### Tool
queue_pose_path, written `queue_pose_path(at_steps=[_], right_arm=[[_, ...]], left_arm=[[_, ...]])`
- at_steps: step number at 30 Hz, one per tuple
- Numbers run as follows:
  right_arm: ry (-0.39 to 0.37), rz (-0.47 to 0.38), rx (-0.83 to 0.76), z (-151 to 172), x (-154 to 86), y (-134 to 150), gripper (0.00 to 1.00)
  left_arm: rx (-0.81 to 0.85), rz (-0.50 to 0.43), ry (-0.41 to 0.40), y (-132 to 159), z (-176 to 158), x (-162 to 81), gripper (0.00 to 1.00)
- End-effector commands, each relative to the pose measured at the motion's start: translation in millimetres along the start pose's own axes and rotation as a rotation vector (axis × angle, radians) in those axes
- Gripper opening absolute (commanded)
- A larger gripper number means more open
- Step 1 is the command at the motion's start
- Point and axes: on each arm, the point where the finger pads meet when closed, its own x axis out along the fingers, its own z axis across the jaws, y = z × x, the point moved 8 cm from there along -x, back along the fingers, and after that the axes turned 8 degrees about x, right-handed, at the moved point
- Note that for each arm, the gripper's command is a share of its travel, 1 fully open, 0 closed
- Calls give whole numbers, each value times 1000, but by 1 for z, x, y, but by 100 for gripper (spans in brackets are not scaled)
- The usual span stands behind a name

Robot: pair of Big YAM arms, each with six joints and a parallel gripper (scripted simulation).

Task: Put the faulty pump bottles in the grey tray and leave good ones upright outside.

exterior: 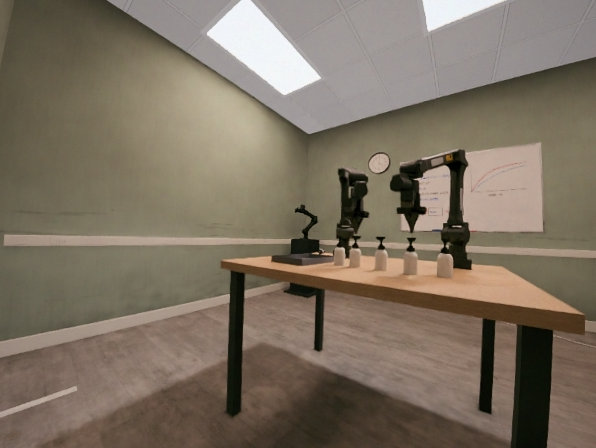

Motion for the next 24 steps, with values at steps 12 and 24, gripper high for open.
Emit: queue_pose_path(at_steps=[12,24], right_arm=[[-22,-27,28,2,7,-16,0],[-34,-41,26,2,16,-15,0]], left_arm=[[8,-16,8,-11,-6,34,0],[8,-59,19,-17,-7,13,0]])
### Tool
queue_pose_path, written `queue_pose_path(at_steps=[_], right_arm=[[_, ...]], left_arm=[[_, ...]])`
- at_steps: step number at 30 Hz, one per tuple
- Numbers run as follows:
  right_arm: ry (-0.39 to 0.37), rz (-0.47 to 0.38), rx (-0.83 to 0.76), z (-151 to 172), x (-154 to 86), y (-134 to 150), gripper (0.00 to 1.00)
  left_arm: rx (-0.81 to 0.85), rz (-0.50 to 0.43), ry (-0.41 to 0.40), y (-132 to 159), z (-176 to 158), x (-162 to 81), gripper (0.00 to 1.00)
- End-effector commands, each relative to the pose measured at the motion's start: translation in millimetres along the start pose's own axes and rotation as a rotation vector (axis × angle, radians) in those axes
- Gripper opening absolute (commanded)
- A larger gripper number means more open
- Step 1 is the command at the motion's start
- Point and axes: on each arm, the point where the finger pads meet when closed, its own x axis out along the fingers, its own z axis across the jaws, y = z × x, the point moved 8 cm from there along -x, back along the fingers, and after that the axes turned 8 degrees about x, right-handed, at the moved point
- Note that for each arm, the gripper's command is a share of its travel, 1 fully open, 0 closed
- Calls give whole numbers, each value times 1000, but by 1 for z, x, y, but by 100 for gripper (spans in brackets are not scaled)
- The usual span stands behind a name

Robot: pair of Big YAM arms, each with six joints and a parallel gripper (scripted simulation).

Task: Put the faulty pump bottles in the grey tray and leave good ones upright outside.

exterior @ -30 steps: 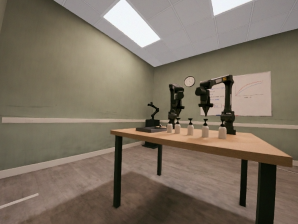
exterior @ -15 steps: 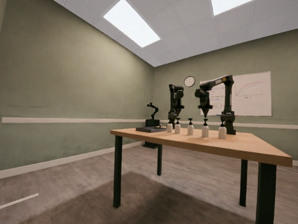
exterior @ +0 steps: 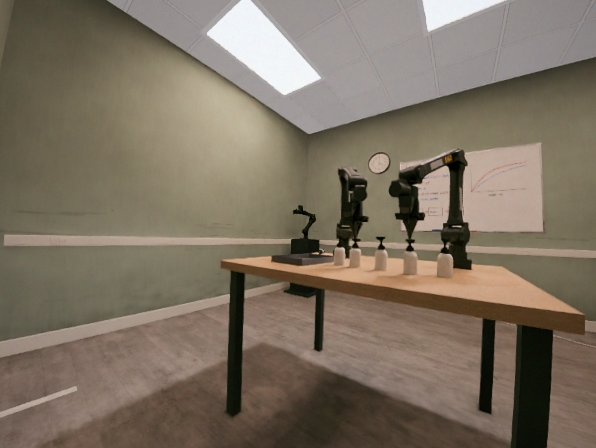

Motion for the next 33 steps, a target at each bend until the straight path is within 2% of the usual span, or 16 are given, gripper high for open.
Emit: queue_pose_path(at_steps=[1,3,4,9,14,17,18,20,22,28,29,31,32,33], right_arm=[[-21,-26,16,0,-6,-7,0],[-21,-26,16,0,-6,-7,0],[-45,-55,27,3,-25,-11,0],[-53,-65,23,3,-38,-11,0],[-65,-79,22,4,-57,-9,0],[-65,-79,17,5,-78,-7,0],[-65,-79,17,4,-85,-6,0],[-65,-79,17,3,-95,-5,0],[-22,-26,17,3,-64,-4,0],[-7,-8,17,2,-51,-3,0],[-18,-22,16,1,-59,-1,0],[-17,-20,17,0,-57,-1,0],[-37,-44,18,2,-76,-3,0],[-35,-42,19,1,-79,-2,0]], left_arm=[[0,-37,13,-15,-3,-13,0],[0,-52,17,-14,-3,-26,0],[0,-66,21,-14,-3,-33,0],[1,-70,22,-13,-4,-42,0],[2,-70,23,-9,-6,-76,0],[2,-70,23,-7,-4,-92,0],[0,-20,9,-3,-1,-72,0],[2,4,3,-6,-1,-57,0],[2,13,0,-5,-1,-52,0],[2,20,-2,-4,0,-48,0],[2,20,-2,-4,0,-48,0],[2,20,-2,-4,0,-48,0],[2,20,-2,-4,0,-48,0],[3,6,2,-9,-1,-58,0]])
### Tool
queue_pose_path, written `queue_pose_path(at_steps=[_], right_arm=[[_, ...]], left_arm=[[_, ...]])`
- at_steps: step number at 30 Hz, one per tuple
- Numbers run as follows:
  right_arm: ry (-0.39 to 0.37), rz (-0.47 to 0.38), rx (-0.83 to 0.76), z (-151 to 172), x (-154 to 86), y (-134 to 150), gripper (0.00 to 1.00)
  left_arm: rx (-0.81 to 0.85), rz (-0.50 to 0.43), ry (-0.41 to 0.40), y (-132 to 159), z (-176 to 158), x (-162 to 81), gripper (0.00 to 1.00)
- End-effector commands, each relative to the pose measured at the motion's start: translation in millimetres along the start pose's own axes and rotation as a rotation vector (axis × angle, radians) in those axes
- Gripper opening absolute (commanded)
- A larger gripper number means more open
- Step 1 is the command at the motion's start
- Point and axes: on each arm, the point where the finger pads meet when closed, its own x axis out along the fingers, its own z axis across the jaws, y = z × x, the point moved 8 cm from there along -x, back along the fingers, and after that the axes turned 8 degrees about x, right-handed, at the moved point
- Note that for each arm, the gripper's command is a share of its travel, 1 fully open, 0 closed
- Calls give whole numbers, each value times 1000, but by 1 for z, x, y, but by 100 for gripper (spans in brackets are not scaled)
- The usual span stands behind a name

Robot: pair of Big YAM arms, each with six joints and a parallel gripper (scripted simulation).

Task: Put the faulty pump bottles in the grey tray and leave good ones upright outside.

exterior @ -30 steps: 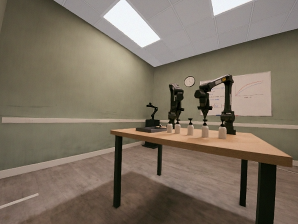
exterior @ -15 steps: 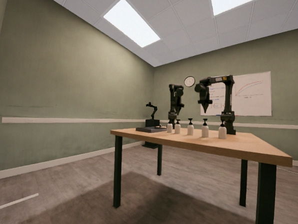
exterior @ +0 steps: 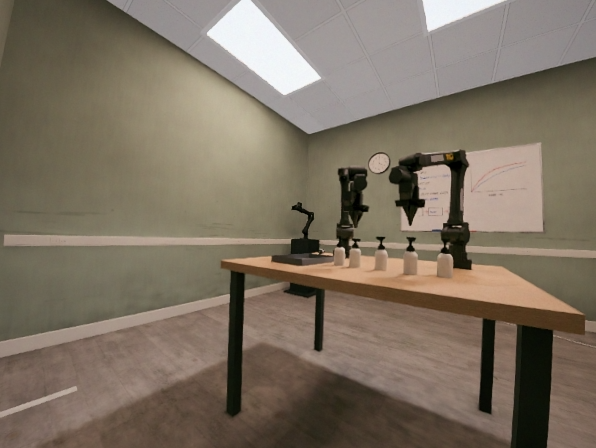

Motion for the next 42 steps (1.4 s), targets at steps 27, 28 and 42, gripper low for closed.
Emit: queue_pose_path(at_steps=[27,28,42], right_arm=[[-15,-18,2,-1,-81,4,0],[-15,-18,2,-1,-81,4,0],[2,2,231,1,-20,6,51]], left_arm=[[0,-4,3,-1,2,-71,0],[0,-4,3,-1,2,-71,0],[51,-10,3,24,79,-7,0]])
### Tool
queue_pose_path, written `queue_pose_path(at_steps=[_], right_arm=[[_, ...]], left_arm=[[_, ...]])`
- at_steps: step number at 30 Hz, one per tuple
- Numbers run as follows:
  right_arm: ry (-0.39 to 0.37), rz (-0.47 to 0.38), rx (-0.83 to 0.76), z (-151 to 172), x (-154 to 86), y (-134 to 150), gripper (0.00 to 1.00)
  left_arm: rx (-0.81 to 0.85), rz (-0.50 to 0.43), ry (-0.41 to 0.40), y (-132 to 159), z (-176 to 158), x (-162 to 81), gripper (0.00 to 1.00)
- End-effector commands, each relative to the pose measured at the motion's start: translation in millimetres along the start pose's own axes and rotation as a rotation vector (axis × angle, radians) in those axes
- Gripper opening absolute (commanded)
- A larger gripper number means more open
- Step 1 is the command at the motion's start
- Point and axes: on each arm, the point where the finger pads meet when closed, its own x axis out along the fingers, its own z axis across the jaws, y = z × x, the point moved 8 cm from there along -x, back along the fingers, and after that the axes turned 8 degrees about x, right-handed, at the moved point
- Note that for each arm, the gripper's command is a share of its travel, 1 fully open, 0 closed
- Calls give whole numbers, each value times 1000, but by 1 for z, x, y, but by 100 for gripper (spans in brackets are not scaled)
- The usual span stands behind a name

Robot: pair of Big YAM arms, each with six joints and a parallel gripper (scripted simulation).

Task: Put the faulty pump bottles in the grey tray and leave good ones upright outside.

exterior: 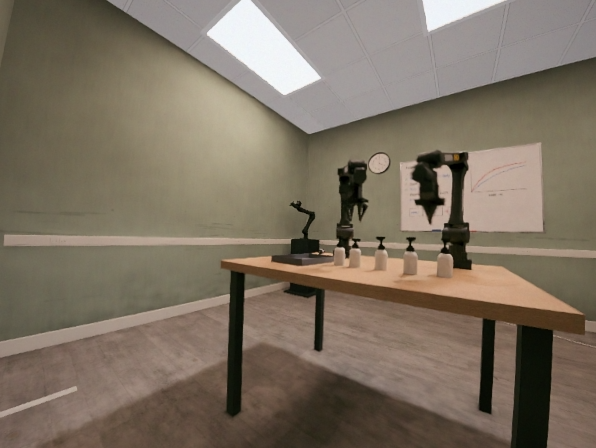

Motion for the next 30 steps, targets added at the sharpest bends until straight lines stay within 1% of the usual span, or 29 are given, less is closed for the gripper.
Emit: queue_pose_path(at_steps=[1,2,3,4,5,6,7,8,9,15,16,18,19,20,21,23,24,27,28,29,30], right_arm=[[-18,-15,86,9,8,-2,51],[-50,-41,110,12,-1,-5,51],[-28,-23,139,7,20,-1,51],[-30,-24,156,7,26,-1,51],[-17,-14,166,8,37,-3,51],[-21,-17,171,10,39,-4,51],[-35,-28,180,12,35,-10,51],[-34,-27,167,11,37,-10,51],[-47,-38,160,10,32,-8,51],[-47,-37,156,10,32,-8,51],[-47,-37,156,10,32,-8,51],[-47,-37,156,10,32,-8,51],[-82,-64,161,16,16,-9,51],[-67,-53,160,18,25,-11,51],[-47,-37,160,14,36,-7,51],[-32,-26,158,16,47,-8,51],[-32,-26,158,17,48,-9,51],[-29,-24,157,17,54,-8,51],[-33,-27,156,14,53,-5,51],[-45,-36,155,17,49,-7,51],[-46,-36,155,18,50,-8,51]], left_arm=[[50,-61,8,-2,11,-7,0],[46,-87,10,-6,17,-12,0],[40,-59,9,3,26,6,0],[34,-59,9,5,33,12,0],[29,-58,9,6,37,16,0],[25,-57,9,7,40,19,0],[20,-57,9,8,43,21,0],[15,-72,8,0,46,16,0],[-4,-69,9,0,48,19,0],[0,-67,8,0,45,20,0],[11,-57,8,-8,39,16,0],[11,-57,8,-8,39,16,0],[11,-57,8,-10,38,15,0],[11,-48,8,-6,38,27,0],[0,-47,9,-6,42,30,0],[0,-40,8,-4,42,40,0],[0,-22,8,1,42,51,0],[0,-22,8,1,42,62,0],[0,-47,8,-7,42,57,0],[0,-47,8,-7,42,60,0],[0,-47,8,-7,42,62,0]])
